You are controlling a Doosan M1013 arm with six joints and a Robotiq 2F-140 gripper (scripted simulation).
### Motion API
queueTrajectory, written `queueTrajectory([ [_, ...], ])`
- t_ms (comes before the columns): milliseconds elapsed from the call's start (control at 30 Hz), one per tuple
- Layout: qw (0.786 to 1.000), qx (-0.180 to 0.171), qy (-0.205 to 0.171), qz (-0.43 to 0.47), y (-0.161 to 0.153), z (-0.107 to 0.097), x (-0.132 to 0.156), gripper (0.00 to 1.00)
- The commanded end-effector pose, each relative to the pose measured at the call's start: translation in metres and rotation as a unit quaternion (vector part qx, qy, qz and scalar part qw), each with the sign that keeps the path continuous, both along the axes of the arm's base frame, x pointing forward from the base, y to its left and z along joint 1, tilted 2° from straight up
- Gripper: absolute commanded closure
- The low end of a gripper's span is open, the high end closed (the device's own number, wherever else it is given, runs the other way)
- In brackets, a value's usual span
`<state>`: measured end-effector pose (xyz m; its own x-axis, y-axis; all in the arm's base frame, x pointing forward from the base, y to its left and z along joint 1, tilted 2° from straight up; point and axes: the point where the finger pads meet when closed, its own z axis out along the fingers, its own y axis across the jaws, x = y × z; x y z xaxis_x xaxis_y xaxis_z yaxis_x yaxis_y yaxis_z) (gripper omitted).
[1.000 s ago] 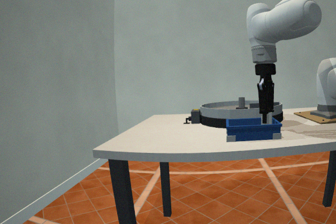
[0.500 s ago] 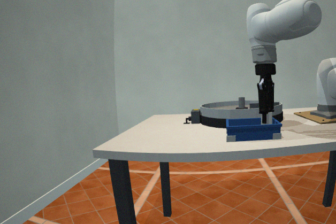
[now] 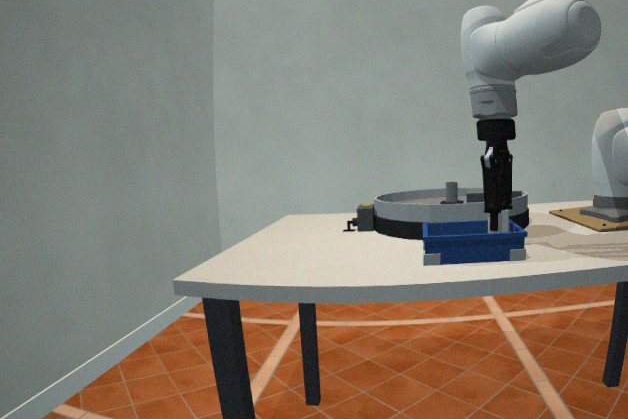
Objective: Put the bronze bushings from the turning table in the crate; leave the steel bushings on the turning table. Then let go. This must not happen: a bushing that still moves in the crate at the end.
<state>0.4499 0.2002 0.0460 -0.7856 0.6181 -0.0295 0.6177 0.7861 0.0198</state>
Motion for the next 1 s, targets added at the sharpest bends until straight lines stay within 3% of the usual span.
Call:
queueTrajectory([
  [0, 1.000, 0.000, 0.000, 0.000, 0.000, 0.000, 0.000, 0.76],
  [533, 1.000, 0.000, 0.000, 0.000, 0.000, 0.004, 0.000, 0.76],
  [967, 1.000, 0.000, 0.000, 0.000, 0.000, 0.035, -0.001, 0.76],
])
